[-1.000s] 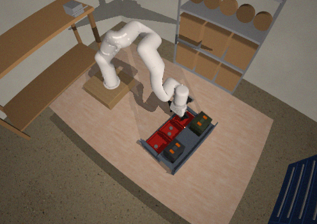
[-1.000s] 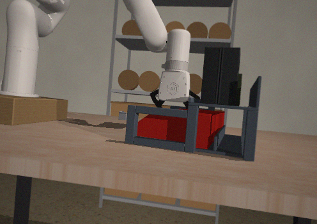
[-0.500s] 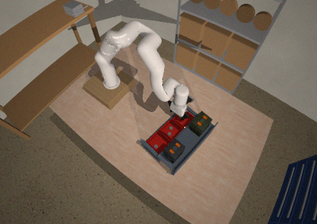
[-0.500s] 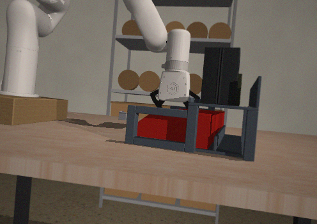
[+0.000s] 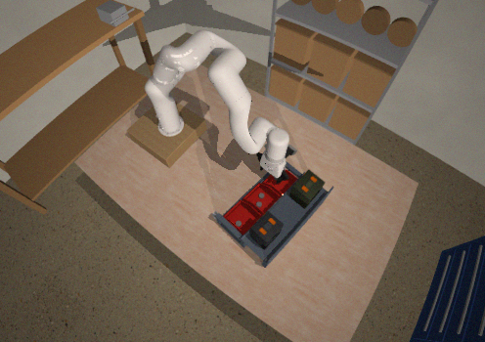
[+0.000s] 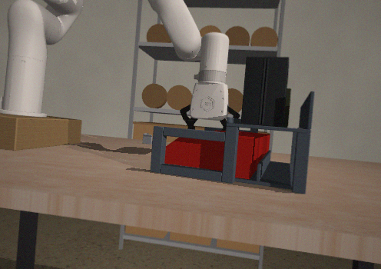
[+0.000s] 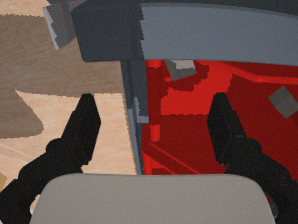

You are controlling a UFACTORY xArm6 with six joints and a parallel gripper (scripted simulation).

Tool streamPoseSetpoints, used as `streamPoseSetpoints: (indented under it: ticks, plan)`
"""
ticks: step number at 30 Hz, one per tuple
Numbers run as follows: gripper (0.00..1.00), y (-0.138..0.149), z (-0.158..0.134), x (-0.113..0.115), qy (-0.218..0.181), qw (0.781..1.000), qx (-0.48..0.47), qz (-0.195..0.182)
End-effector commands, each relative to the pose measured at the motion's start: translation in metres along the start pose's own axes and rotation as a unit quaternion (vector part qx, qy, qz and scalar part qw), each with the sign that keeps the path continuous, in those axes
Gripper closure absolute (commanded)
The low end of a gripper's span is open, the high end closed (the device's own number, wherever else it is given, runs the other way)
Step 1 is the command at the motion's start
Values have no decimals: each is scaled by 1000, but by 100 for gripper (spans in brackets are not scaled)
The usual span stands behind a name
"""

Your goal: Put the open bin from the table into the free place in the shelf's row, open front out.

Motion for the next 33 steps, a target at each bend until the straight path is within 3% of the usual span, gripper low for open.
streamPoseSetpoints:
  ticks: [1,13,18,33]
  plan:
    - [0,3,0,35,0,1000,0,-5]
    - [0,3,0,35,0,1000,0,-5]
    - [0,2,0,89,0,1000,0,-5]
    - [0,2,0,89,0,1000,0,-5]
Point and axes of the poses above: the point where the finger pads meet when closed, its own x axis back along the fingers, its own y axis across the jaws, z = x × y, the point moved 2 cm from there along x, back along the fingers, and after that the axes turned 11 degrees about x, right-handed, at the moved point
